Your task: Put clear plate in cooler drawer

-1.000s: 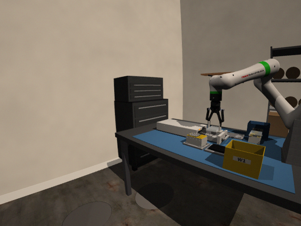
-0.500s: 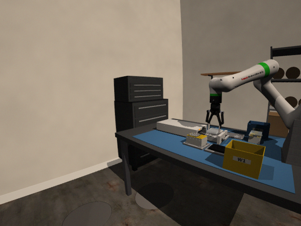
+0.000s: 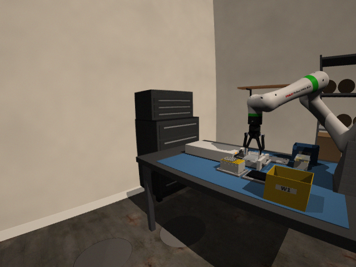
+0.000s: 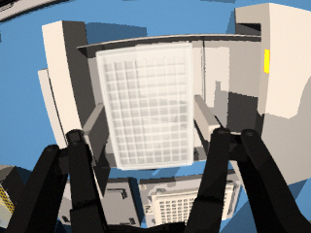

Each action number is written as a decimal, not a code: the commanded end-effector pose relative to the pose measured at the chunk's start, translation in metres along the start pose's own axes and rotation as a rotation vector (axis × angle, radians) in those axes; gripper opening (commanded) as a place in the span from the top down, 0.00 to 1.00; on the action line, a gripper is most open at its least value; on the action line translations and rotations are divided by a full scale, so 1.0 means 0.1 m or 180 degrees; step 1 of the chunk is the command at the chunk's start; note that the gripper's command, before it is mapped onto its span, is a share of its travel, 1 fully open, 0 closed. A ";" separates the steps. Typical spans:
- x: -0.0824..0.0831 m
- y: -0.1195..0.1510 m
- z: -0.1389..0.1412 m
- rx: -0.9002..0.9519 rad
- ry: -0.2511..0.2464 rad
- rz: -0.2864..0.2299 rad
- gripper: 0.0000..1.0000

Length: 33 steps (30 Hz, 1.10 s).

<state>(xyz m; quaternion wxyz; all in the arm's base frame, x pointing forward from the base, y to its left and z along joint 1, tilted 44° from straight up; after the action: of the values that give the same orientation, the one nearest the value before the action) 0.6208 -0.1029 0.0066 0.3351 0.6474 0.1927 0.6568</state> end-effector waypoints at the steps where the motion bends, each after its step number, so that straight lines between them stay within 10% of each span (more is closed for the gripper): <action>1: -0.04 0.00 0.00 0.0000 0.0002 0.0001 1.00; 33: -0.18 0.00 0.00 0.0000 0.0002 0.0001 1.00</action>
<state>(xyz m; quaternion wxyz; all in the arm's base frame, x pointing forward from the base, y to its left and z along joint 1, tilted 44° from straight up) 0.6197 -0.1156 -0.0067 0.3352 0.6473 0.1927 0.6569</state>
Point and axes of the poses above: the point where the finger pads meet when closed, its own x axis back along the fingers, its own z axis across the jaws, y = z × x, the point moved 5 cm from there along x, back along the fingers, and after that the axes turned 5 degrees about -x, right-handed, at the moved point
